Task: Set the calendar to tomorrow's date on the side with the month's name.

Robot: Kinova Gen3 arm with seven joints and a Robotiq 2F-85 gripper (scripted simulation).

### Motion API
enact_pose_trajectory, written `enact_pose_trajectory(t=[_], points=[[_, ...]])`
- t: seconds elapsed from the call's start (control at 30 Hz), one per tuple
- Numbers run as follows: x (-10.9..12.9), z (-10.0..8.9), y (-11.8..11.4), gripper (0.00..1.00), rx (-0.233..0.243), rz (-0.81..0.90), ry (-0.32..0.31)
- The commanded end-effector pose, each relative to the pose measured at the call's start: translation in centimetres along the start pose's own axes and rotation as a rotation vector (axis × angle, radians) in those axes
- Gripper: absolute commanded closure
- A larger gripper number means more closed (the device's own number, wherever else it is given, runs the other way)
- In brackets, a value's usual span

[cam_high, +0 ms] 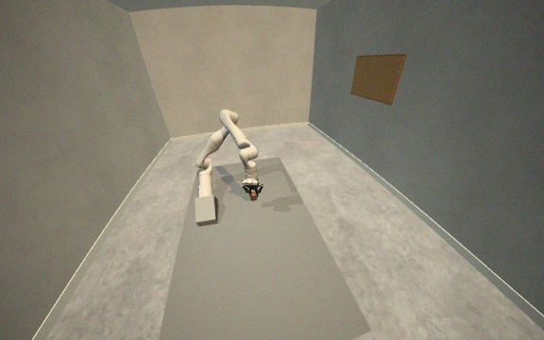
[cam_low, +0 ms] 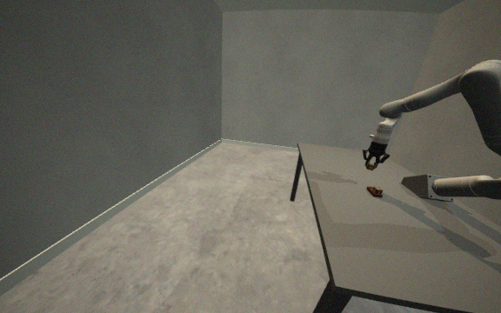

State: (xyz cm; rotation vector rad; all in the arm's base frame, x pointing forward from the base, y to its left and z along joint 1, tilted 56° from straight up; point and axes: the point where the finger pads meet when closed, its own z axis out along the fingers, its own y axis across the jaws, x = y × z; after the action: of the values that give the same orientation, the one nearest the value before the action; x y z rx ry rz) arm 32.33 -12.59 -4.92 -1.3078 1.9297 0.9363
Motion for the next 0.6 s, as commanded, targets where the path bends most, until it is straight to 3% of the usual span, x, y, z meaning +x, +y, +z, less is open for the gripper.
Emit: enact_pose_trajectory(t=[0.0,0.17,0.57], points=[[0.0,0.2,0.0,0.72,-0.001,0.001,-0.001],[0.0,1.3,0.0,0.72,-0.001,0.001,-0.001],[0.0,6.4,0.0,0.72,-0.001,0.001,-0.001]])
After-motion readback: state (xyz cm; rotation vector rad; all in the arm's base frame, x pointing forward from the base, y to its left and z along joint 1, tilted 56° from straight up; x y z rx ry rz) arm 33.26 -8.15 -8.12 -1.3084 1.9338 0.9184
